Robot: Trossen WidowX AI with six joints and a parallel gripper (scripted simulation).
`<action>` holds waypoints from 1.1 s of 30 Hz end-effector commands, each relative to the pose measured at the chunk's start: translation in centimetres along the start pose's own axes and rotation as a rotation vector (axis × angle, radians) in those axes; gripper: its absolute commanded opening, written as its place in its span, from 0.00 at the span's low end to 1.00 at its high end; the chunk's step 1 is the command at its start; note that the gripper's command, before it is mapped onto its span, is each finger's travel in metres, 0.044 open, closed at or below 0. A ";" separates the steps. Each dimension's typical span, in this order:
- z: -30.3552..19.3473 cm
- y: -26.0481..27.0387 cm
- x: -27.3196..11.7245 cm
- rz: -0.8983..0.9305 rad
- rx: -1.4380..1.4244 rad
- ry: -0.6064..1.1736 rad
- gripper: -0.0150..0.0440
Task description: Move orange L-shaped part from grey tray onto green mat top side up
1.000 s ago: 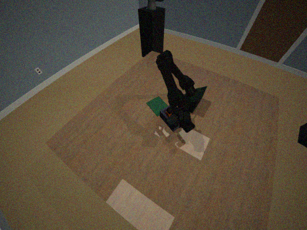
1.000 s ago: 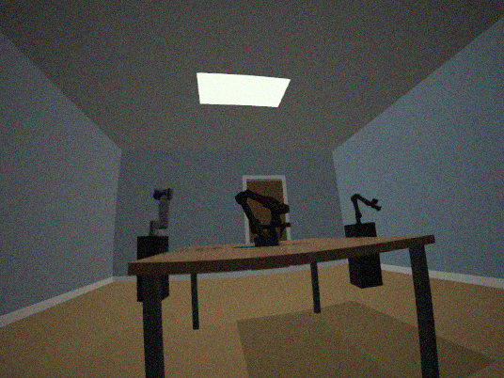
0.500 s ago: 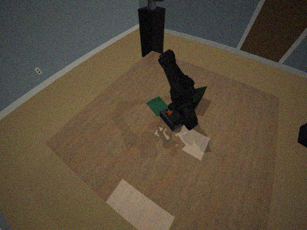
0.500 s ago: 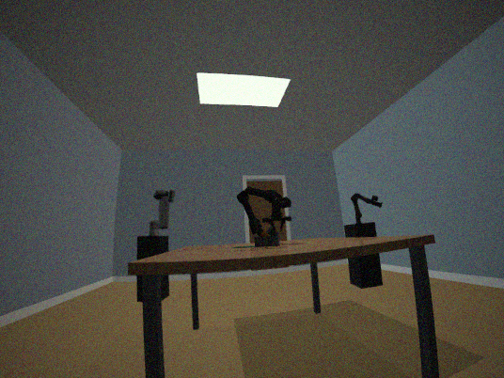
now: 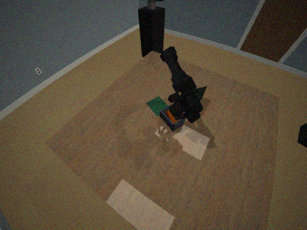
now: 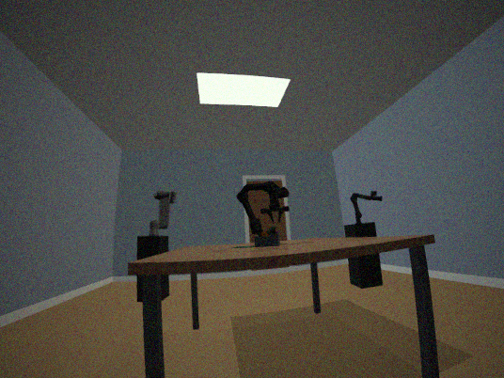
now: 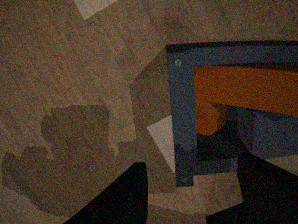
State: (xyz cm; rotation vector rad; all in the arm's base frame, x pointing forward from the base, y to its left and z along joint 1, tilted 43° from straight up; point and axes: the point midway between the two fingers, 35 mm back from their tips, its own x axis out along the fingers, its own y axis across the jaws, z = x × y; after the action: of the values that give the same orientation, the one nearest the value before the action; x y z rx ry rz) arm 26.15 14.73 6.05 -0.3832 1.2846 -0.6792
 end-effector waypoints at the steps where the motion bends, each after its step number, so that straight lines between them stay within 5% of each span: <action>1: 0.0 0.1 0.0 0.001 -0.003 -0.001 0.56; 16: 0.0 0.1 0.0 0.001 -0.003 -0.001 0.56; 18: 0.1 -0.2 0.0 0.000 -0.047 -0.001 0.65; 20: 0.2 -0.7 0.0 0.000 -0.148 0.000 0.73; 33: 1.0 -6.2 -0.1 -0.001 -1.267 0.019 0.73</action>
State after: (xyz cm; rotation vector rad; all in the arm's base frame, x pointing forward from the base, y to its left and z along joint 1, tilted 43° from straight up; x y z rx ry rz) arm 25.90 11.83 8.70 -1.0741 1.5491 -0.0806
